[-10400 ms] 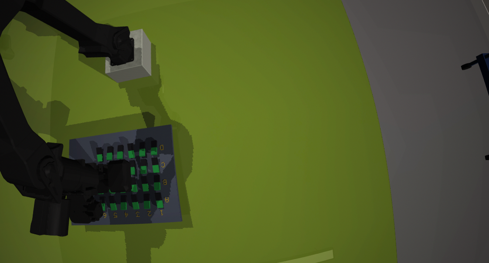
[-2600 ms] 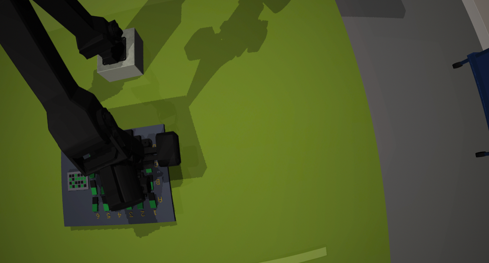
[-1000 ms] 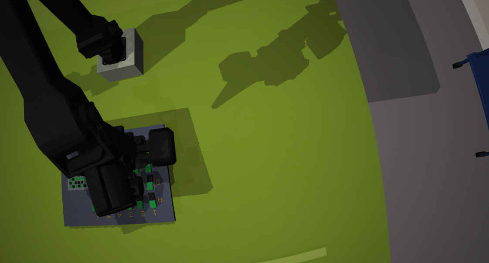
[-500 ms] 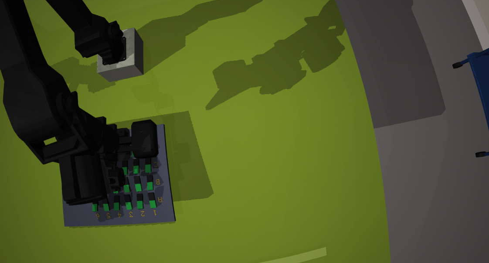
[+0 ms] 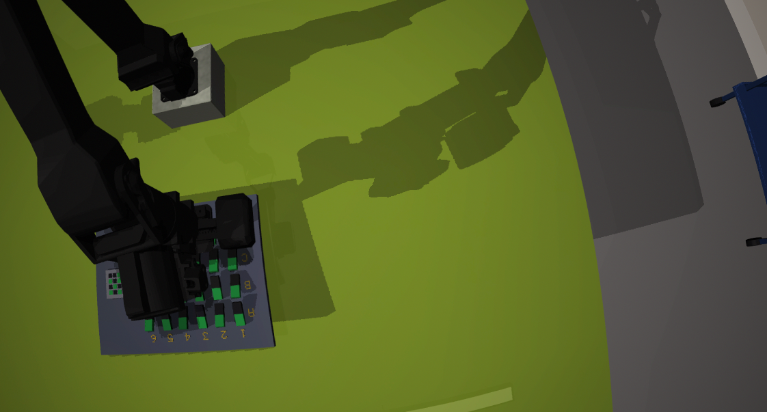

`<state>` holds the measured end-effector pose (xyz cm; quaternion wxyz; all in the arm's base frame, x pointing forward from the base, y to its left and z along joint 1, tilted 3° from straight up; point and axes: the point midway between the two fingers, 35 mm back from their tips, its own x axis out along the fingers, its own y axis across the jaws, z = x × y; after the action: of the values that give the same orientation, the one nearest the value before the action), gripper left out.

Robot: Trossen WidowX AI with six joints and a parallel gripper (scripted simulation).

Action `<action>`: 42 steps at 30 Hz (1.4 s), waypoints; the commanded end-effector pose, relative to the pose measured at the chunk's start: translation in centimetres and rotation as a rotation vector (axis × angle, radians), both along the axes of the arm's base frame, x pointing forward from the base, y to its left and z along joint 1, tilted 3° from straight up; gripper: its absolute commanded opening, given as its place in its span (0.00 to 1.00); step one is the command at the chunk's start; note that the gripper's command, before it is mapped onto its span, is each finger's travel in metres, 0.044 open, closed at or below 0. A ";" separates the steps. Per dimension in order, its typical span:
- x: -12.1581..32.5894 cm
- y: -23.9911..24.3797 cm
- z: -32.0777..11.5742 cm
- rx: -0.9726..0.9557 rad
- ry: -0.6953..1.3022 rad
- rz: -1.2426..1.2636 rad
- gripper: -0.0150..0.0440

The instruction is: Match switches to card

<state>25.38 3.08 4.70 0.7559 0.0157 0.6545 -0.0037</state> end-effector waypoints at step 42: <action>0.2 0.1 -1.6 0.002 0.004 0.004 0.25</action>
<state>25.56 3.10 3.13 0.7549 0.0156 0.6557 -0.0038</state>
